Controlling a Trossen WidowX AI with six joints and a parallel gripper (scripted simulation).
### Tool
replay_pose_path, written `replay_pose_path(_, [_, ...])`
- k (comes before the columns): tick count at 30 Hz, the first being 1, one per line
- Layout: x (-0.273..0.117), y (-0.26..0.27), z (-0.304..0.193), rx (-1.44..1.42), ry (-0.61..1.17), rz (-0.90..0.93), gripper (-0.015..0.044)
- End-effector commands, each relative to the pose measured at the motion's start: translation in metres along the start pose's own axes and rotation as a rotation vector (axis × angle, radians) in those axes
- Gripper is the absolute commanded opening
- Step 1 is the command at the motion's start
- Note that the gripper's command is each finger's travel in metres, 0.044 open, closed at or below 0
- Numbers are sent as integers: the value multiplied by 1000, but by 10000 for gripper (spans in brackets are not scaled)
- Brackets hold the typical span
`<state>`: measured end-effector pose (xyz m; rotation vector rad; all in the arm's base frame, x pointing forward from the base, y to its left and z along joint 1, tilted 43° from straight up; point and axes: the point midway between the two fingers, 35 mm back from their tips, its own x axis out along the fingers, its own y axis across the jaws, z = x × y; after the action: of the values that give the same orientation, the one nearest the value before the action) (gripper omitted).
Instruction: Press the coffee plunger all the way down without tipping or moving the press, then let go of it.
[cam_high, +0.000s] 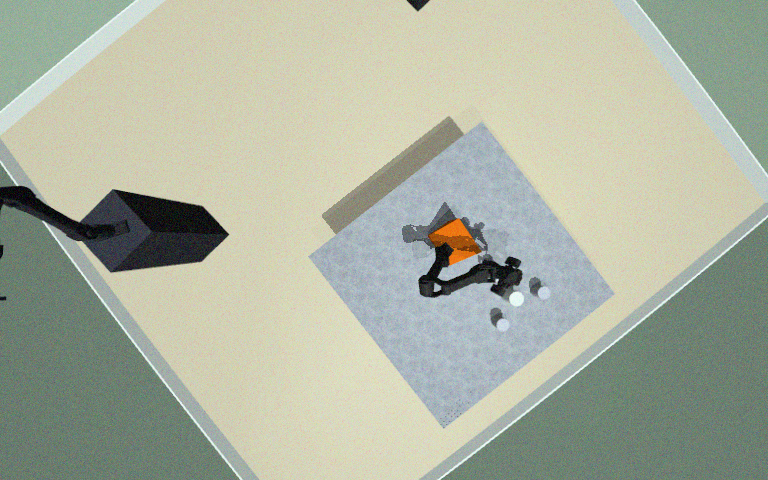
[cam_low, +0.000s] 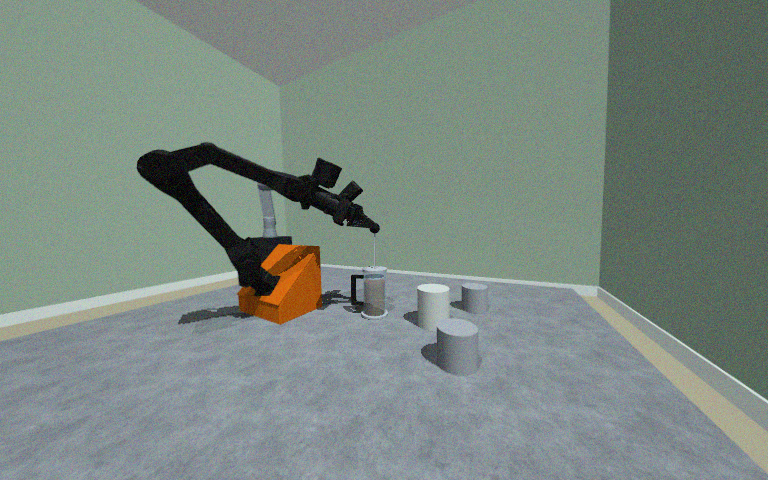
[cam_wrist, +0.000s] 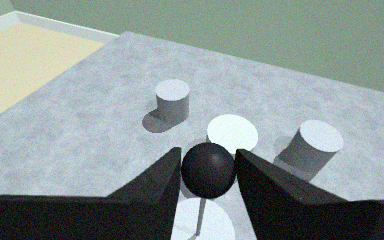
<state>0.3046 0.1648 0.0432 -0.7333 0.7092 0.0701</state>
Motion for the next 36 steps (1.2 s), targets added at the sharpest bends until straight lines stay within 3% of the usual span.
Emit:
replay_pose_path(1, [11,2,-20,-17,39,3,112])
replay_pose_path(36, [45,1,-67,-19,38,2,112])
